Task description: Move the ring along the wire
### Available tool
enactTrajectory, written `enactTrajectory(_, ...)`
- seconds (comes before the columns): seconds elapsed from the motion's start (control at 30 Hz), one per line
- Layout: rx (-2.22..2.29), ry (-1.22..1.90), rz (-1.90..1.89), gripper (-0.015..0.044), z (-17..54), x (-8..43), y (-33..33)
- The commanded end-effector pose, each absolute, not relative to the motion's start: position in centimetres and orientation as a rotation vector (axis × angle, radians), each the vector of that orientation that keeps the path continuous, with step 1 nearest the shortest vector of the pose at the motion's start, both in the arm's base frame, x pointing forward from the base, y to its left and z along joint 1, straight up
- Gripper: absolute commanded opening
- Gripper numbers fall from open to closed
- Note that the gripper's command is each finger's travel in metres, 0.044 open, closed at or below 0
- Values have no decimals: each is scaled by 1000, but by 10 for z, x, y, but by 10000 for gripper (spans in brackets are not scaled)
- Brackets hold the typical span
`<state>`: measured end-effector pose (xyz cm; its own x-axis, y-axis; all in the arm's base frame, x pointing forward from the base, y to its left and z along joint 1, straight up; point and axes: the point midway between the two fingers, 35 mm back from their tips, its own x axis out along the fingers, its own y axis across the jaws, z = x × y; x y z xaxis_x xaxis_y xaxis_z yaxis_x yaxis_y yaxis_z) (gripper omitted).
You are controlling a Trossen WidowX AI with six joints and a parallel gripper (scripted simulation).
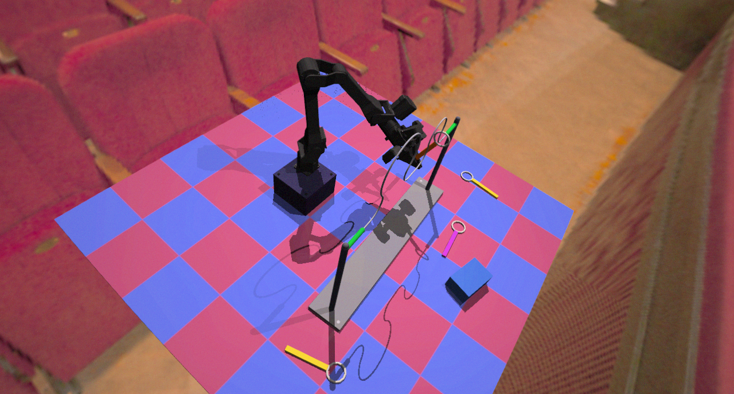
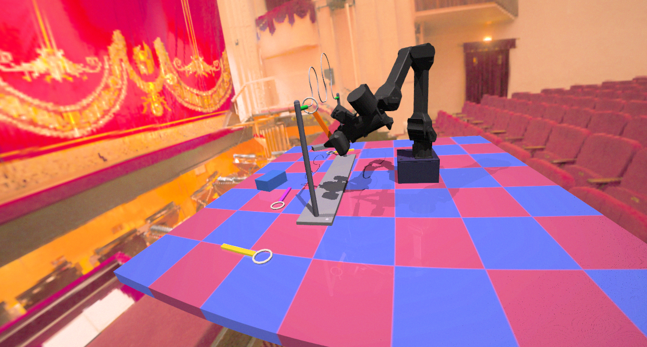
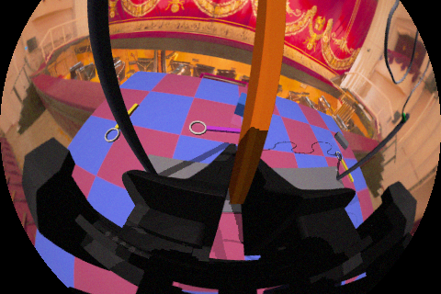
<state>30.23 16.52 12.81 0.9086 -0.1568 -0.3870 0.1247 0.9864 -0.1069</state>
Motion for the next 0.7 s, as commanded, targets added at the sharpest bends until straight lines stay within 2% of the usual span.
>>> enactTrajectory(0.0, -44, 411, -135, -150, 127, 303, 175)
enactTrajectory(0.67, -4, 413, -126, -150, 128, 303, 200)
